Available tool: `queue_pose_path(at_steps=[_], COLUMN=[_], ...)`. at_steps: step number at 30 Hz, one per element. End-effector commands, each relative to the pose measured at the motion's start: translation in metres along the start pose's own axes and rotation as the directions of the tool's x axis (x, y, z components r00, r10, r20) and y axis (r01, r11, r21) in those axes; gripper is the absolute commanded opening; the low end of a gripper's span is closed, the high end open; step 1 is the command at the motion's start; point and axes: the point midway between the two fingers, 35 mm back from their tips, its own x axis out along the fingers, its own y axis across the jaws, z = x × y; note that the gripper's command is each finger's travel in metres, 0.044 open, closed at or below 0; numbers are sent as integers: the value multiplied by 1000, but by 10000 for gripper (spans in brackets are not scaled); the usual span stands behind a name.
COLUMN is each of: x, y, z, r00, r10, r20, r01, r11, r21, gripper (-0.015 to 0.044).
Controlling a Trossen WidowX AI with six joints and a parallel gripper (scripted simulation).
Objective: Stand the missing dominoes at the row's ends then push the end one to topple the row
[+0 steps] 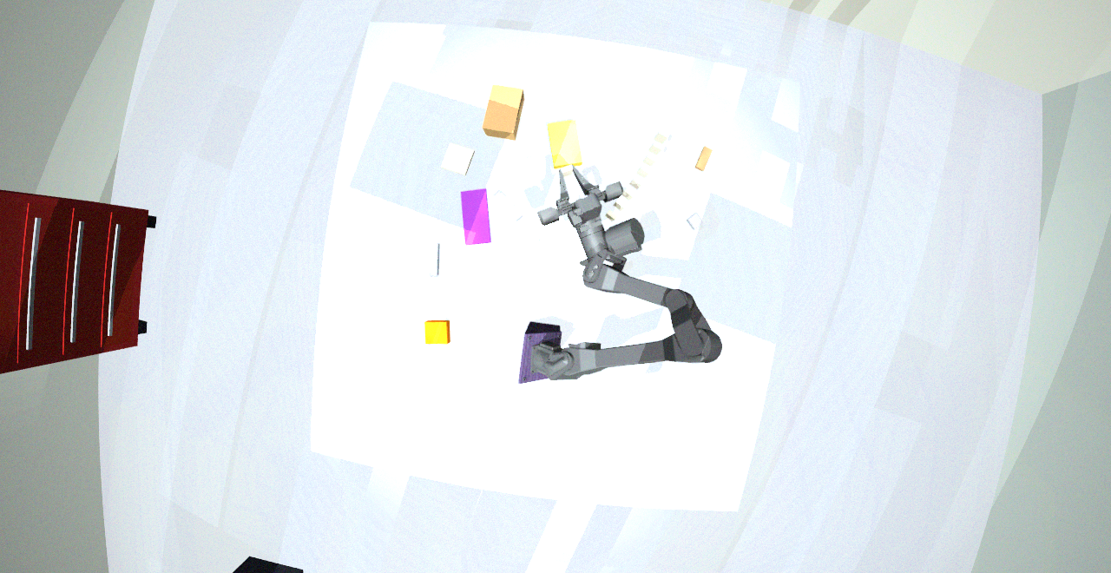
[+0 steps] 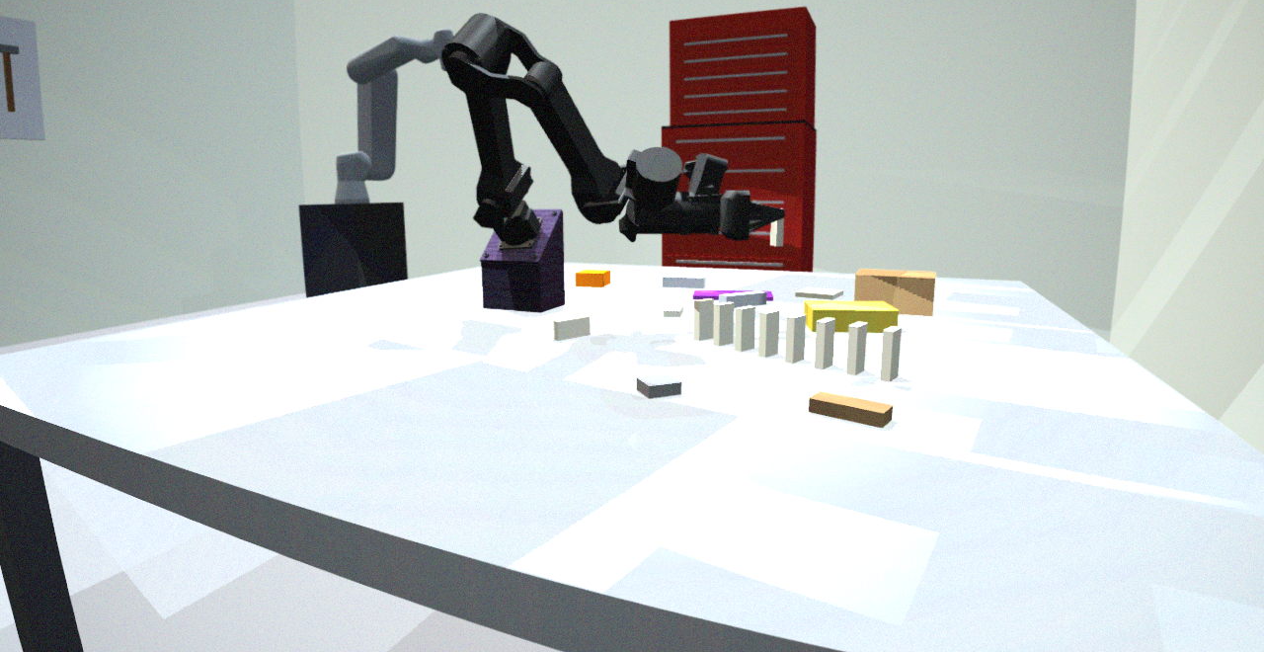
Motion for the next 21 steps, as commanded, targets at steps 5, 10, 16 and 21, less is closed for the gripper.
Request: queue_pose_path(at_steps=[5,10,16,21], x=[-2,-2,0,3], y=[1,1,0,-2], z=[1,1,-8,-27], r00=[1000,1000,1000,1000], r10=[1,1,2,3], r20=[8,8,7,3], r01=[0,0,-1,-3], r11=[1000,1000,1000,1000], r21=[-10,-10,-11,-11], gripper=[107,107,107,107])
